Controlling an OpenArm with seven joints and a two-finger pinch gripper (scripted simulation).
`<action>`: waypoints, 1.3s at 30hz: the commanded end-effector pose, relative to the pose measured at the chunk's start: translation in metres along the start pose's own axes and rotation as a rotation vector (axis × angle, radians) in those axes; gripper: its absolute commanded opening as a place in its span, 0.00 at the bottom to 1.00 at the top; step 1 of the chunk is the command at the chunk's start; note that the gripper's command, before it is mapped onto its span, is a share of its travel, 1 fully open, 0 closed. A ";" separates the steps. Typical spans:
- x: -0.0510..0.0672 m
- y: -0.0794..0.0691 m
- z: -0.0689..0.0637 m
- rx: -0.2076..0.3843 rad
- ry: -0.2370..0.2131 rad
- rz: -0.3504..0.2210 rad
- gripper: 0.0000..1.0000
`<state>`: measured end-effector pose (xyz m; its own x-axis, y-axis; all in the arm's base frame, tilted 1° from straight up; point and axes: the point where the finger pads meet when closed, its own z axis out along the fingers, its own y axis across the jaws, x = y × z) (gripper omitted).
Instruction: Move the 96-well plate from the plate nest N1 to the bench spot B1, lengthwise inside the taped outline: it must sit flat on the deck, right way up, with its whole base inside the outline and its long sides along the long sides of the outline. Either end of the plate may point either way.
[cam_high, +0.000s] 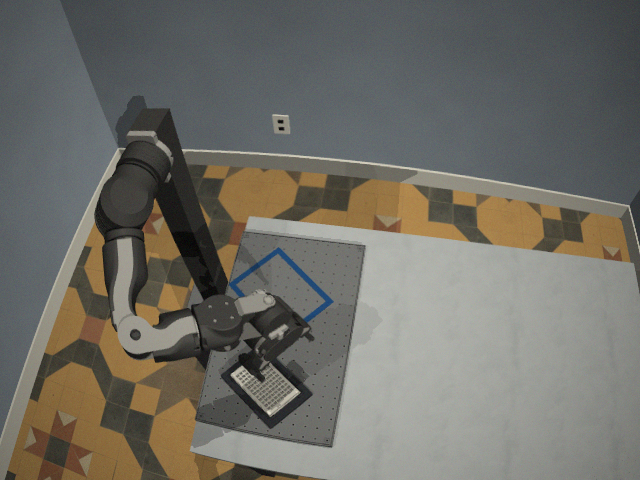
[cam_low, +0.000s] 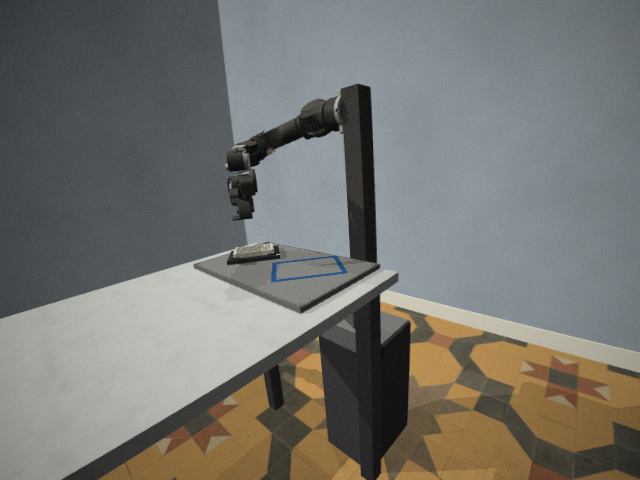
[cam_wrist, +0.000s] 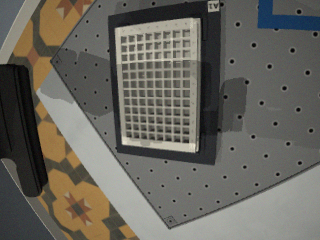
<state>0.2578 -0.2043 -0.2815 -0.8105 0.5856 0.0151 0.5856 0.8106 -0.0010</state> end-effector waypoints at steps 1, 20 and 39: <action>-0.002 0.000 -0.001 -0.007 -0.007 0.001 0.77; 0.006 -0.036 0.026 -0.006 -0.007 0.001 0.77; 0.010 -0.058 0.043 -0.006 -0.007 0.001 0.77</action>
<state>0.2124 -0.2461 -0.3265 -0.8083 0.5886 0.0142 0.5885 0.8084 -0.0056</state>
